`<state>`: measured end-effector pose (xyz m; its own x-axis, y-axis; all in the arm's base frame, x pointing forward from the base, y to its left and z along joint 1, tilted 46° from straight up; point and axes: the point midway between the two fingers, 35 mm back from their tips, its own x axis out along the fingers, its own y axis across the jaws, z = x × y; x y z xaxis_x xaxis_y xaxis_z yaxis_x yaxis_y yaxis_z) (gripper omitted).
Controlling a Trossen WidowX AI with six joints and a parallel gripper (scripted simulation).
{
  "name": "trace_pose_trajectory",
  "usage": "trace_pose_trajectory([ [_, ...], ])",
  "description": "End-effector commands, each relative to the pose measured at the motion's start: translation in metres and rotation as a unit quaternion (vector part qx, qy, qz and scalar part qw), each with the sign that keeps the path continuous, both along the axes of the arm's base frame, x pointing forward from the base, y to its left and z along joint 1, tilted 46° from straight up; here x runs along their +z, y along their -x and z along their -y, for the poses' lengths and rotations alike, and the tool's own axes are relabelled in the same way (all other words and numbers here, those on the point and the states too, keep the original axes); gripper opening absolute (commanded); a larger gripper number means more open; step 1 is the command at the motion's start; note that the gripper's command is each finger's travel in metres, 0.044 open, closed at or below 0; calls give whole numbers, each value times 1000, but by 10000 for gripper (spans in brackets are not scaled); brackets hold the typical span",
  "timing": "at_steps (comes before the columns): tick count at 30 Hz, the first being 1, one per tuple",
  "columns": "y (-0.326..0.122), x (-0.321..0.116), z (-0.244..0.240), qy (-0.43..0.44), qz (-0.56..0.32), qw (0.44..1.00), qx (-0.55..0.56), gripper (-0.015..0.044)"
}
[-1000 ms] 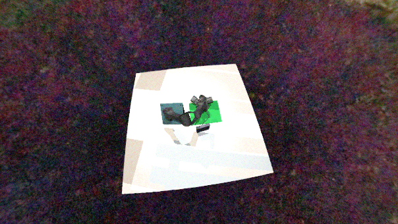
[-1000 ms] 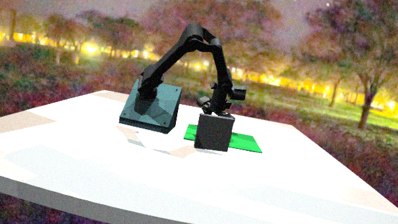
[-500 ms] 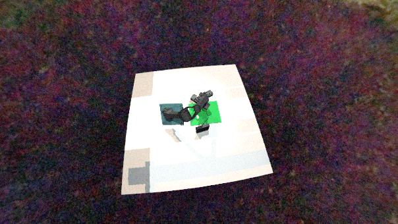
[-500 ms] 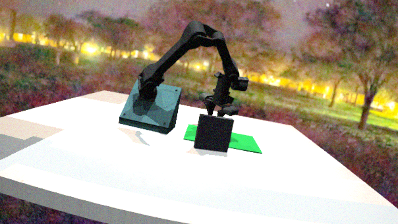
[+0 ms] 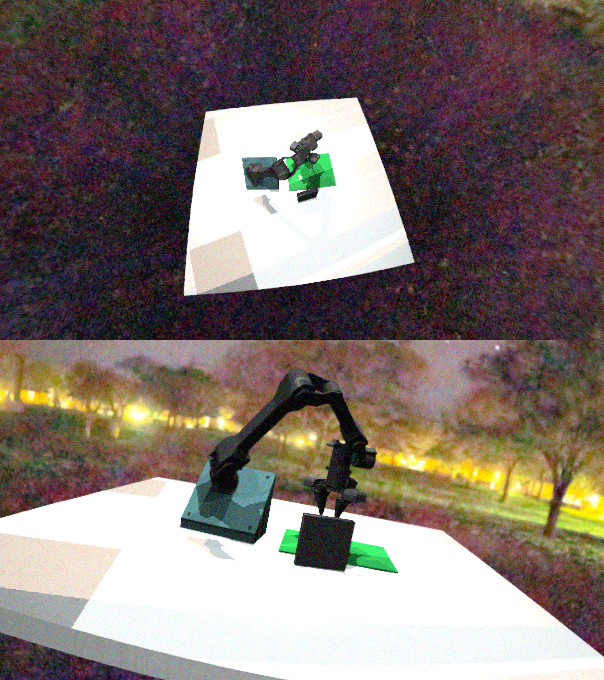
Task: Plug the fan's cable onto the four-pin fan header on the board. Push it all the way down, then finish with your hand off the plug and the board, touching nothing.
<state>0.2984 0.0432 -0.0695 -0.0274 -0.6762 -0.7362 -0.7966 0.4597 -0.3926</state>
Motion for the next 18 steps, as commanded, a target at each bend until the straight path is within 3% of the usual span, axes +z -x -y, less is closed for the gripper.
trace_pose_trajectory([
  [1,0,-1,0,-2,-2,1000,0,336],
  [5,0,-1,0,-2,-2,1000,0,440],
  [18,0,-1,0,-2,-2,1000,0,440],
])
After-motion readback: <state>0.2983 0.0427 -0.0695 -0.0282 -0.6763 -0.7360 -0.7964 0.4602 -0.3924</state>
